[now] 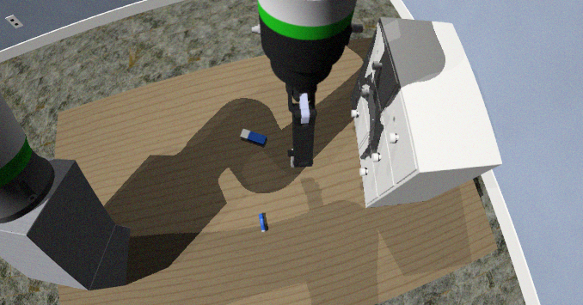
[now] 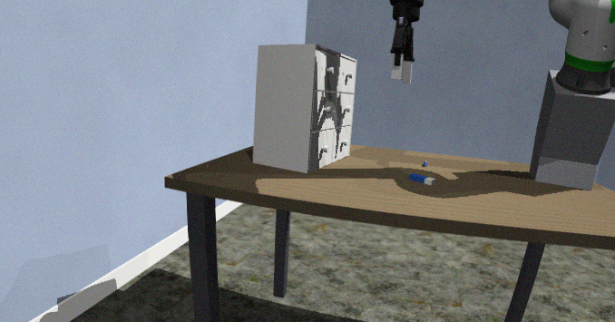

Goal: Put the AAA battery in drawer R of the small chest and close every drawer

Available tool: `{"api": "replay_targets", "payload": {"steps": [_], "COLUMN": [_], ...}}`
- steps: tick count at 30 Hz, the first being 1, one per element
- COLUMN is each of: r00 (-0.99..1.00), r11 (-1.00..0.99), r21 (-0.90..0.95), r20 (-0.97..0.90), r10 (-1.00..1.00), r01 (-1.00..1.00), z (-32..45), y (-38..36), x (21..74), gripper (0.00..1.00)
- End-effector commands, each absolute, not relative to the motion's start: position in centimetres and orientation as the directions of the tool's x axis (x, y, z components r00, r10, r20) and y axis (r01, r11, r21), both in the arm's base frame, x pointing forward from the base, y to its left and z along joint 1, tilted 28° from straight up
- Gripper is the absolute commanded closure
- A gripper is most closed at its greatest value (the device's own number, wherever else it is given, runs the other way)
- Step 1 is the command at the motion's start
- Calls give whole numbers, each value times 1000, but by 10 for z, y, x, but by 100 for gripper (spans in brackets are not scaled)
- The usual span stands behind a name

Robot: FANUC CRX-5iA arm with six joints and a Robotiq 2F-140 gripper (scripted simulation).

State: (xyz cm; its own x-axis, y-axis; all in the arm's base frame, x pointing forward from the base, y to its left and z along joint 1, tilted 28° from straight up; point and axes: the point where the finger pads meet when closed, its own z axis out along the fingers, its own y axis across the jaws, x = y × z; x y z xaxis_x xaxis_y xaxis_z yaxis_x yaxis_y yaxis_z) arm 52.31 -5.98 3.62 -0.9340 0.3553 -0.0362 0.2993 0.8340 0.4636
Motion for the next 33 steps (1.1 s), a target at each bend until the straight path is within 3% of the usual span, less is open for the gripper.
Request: {"api": "replay_targets", "payload": {"steps": [1, 22, 33], "r00": [-932, -880, -764], "r11": [834, 834, 834], "r21": [464, 463, 463], "r20": [-44, -203, -407], "r10": [359, 429, 501], "r01": [299, 299, 299], "z": [36, 23, 6], "y": [-60, -59, -58], "x": [524, 541, 564], "gripper": [0, 0, 0]}}
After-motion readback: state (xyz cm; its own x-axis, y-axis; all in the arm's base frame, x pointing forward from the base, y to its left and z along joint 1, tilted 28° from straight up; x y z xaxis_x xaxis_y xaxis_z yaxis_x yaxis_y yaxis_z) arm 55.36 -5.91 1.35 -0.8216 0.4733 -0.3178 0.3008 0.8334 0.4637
